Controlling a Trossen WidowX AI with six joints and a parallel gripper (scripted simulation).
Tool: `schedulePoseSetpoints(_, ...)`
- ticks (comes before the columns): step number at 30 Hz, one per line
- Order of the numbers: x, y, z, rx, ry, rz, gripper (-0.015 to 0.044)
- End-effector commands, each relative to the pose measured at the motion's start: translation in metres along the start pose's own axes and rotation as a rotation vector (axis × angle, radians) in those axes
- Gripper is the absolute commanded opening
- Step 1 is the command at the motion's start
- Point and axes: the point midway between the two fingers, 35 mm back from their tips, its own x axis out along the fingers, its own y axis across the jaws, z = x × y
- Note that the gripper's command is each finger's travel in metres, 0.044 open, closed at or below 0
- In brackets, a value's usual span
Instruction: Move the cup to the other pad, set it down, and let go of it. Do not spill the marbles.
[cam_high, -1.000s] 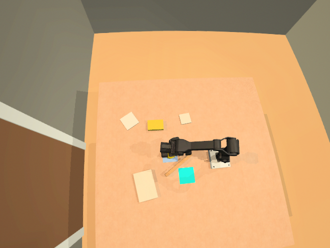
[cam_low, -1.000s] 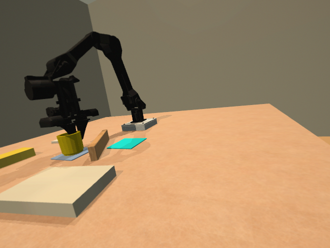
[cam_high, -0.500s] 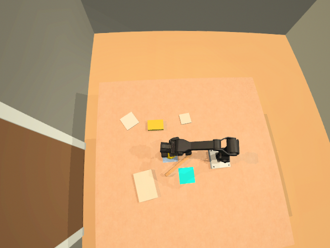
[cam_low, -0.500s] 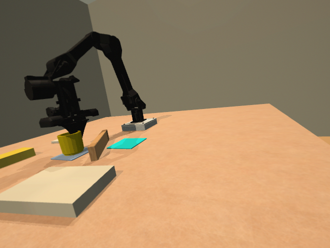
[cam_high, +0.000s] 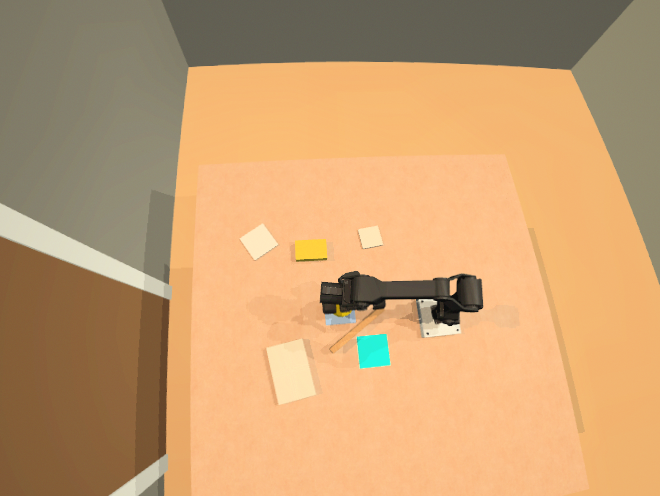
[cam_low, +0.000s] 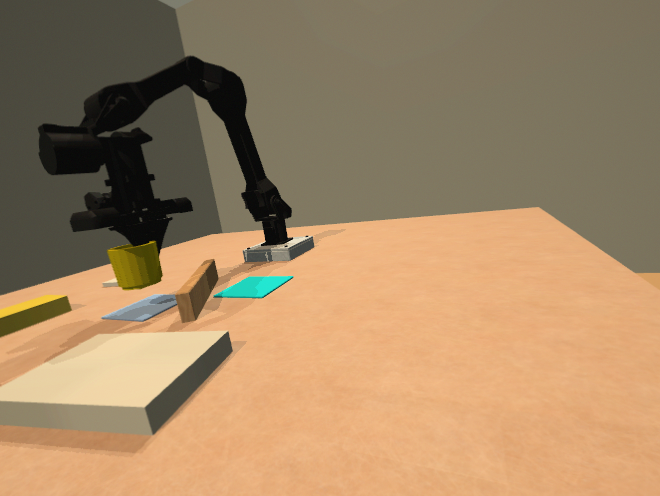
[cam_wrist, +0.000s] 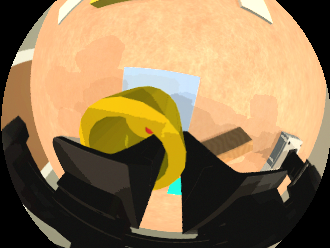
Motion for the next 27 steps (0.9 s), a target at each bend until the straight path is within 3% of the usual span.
schedulePoseSetpoints(1, -0.015, 0.001, 0.0, 0.004, -0.004, 0.005, 0.0)
schedulePoseSetpoints(7, -0.031, 0.0, -0.001, 0.005, -0.004, 0.004, 0.0)
schedulePoseSetpoints(27, -0.028, -0.001, -0.002, 0.001, 0.0, 0.003, 0.0)
